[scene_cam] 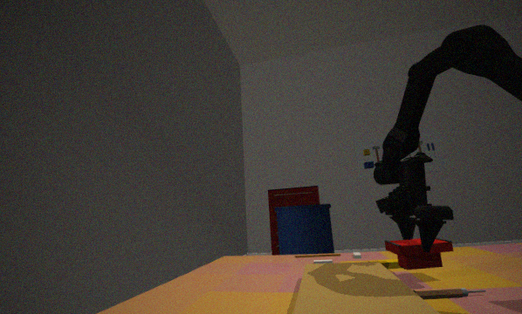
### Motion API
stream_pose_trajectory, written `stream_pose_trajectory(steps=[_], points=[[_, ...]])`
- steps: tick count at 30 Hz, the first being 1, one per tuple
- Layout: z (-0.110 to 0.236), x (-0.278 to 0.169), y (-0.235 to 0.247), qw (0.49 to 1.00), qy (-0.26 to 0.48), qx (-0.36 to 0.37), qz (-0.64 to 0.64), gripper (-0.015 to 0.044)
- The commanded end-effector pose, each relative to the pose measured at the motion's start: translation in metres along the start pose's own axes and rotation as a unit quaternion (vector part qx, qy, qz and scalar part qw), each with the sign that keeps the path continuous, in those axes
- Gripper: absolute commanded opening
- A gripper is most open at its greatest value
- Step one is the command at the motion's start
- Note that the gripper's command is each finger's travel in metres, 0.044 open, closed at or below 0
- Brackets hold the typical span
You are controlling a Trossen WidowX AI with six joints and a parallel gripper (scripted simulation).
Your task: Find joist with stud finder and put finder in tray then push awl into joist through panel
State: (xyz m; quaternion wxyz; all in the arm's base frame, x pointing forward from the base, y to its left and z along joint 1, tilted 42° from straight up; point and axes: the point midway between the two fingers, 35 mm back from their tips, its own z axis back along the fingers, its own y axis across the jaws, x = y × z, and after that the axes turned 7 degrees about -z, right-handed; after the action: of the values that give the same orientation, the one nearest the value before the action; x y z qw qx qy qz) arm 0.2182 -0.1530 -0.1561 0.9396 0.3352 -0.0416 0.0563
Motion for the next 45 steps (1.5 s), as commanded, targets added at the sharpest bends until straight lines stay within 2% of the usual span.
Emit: stream_pose_trajectory(steps=[1,45], points=[[0.0002,-0.0005,0.0009,1.000,0.001,-0.011,0.000,0.0000],[-0.0013,-0.0014,0.0090,0.995,-0.011,-0.098,0.007,0.0000]])
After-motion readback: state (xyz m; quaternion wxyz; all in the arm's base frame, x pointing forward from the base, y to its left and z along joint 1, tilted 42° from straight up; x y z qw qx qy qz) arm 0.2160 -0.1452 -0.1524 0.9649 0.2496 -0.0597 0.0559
